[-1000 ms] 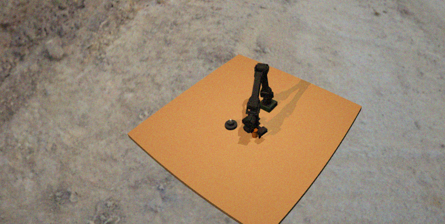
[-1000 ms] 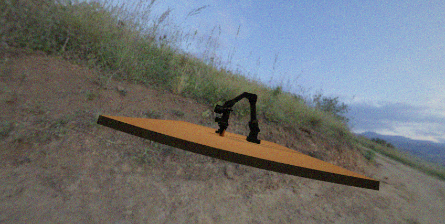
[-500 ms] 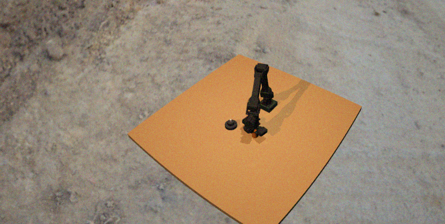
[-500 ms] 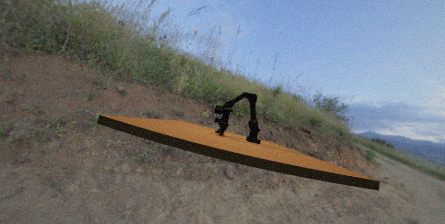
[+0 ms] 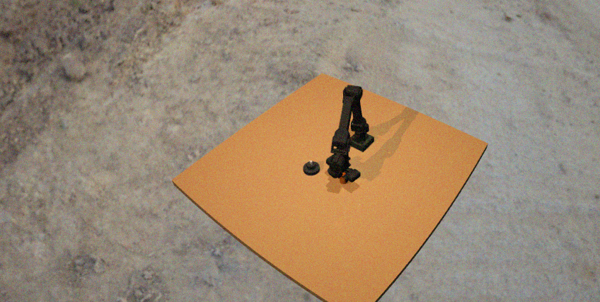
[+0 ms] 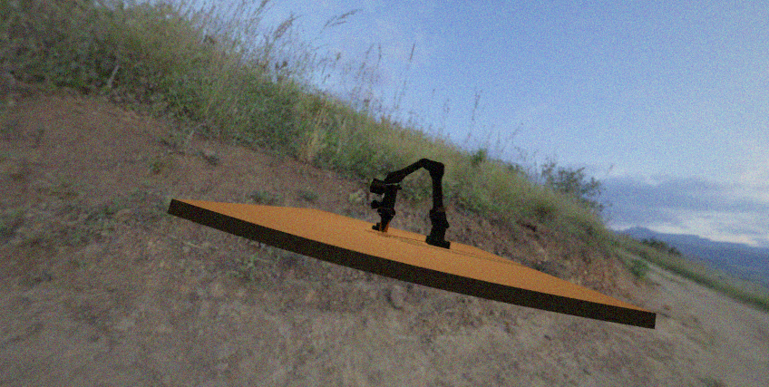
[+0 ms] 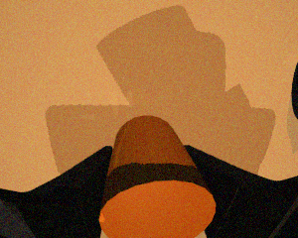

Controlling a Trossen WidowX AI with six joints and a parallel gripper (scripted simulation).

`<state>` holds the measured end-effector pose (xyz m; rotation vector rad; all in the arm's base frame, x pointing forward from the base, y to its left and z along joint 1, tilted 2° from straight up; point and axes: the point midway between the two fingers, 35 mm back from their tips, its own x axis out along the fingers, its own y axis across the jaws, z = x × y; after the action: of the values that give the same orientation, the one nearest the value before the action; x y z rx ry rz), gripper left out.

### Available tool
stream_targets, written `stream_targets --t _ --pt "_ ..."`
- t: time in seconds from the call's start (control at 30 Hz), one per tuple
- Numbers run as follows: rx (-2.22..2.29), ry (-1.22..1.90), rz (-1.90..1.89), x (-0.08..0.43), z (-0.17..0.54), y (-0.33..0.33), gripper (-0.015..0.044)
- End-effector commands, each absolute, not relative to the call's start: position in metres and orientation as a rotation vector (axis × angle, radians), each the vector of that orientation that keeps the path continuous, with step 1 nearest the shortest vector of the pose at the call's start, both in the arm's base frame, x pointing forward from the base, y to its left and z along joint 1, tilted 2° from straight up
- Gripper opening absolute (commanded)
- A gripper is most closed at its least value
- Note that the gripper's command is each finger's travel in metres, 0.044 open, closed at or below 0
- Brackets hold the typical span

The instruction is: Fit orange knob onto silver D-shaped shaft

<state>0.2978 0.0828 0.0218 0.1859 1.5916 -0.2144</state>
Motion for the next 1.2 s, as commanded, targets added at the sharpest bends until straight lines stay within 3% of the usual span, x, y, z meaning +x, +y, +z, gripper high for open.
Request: stream_targets --t 0.0,1.17 --pt "0.194 1.569 -0.209 0.303 0.040 0.084 0.0000" --pt "0.194 1.569 -0.209 0.304 0.143 0.085 0.0000"
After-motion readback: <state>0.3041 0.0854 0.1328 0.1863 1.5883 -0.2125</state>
